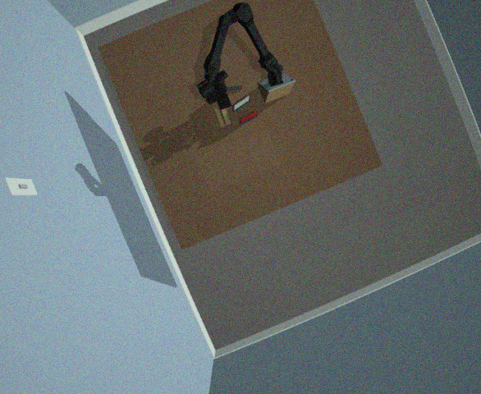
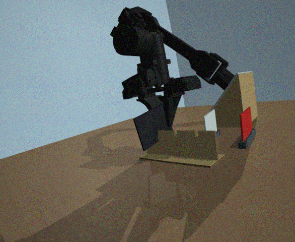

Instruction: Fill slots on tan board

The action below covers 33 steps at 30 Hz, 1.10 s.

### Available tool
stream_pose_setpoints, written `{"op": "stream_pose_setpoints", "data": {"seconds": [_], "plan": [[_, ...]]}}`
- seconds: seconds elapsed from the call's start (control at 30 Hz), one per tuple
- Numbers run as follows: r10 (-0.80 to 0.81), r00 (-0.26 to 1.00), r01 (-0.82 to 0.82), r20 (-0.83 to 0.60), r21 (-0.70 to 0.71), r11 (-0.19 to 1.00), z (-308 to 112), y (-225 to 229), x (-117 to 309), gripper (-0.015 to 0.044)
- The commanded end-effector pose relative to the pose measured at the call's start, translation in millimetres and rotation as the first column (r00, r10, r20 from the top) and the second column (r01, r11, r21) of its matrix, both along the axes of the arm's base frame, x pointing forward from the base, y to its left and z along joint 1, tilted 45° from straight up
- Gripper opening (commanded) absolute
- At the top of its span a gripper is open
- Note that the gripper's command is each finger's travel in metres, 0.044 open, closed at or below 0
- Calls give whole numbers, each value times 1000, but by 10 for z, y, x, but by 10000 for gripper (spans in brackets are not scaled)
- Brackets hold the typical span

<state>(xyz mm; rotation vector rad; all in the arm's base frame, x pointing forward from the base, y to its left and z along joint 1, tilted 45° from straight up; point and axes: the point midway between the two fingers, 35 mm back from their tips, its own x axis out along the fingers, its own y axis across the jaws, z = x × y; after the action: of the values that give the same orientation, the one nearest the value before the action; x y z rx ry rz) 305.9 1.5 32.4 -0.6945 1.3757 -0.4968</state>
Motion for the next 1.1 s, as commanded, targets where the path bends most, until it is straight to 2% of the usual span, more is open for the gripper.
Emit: {"op": "stream_pose_setpoints", "data": {"seconds": [0.0,0.2,0.4,0.57,0.6,0.77,0.9,1.07], "plan": [[0,1000,0,1,0,1000,2,0,1,160],[0,1000,0,0,0,1000,18,18,1,160],[5,1000,-5,-6,-1,1000,522,519,-104,160],[5,1000,-5,-6,-2,1000,525,555,-94,160],[9,1000,-9,-9,-1,1000,519,571,-116,180],[100,990,-100,-99,5,995,396,868,-752,180],[168,970,-173,-174,-13,985,325,941,-1319,180],[177,966,-184,-186,-18,983,317,936,-1410,180]]}}
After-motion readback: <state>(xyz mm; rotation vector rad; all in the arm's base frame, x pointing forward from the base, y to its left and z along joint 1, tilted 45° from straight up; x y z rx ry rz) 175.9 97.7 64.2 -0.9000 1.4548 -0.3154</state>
